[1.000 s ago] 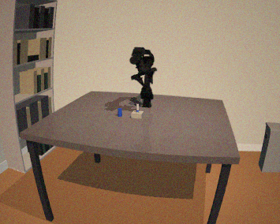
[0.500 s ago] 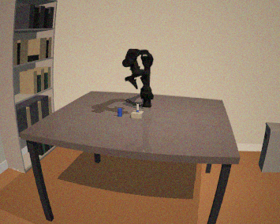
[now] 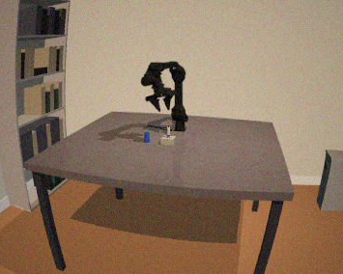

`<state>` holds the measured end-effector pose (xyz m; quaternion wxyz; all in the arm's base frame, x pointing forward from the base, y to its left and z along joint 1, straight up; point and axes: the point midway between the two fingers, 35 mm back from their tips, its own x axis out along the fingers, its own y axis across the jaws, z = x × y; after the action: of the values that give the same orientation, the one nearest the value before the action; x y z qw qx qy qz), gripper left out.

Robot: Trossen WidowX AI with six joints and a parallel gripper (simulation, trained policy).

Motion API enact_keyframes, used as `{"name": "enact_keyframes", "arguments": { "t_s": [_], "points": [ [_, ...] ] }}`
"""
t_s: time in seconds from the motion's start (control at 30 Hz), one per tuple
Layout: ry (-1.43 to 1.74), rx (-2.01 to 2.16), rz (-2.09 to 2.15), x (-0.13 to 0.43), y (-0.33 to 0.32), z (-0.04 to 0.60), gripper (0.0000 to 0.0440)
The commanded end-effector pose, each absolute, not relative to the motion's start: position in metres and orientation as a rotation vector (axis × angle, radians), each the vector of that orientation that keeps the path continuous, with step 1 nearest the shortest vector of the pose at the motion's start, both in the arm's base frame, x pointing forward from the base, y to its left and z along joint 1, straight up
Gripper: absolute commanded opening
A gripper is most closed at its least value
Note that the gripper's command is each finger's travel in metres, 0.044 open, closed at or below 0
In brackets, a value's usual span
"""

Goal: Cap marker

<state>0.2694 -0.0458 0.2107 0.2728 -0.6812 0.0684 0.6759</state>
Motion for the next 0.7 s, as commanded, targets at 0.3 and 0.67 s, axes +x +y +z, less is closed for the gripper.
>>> {"name": "enact_keyframes", "arguments": {
  "t_s": [0.3, 0.67],
  "points": [
    [0.283, -1.803, 1.861, 0.279, -0.083, 0.193, 0.0318],
    [0.359, -1.777, 1.896, 0.288, -0.108, 0.174, 0.0315]
  ]
}}
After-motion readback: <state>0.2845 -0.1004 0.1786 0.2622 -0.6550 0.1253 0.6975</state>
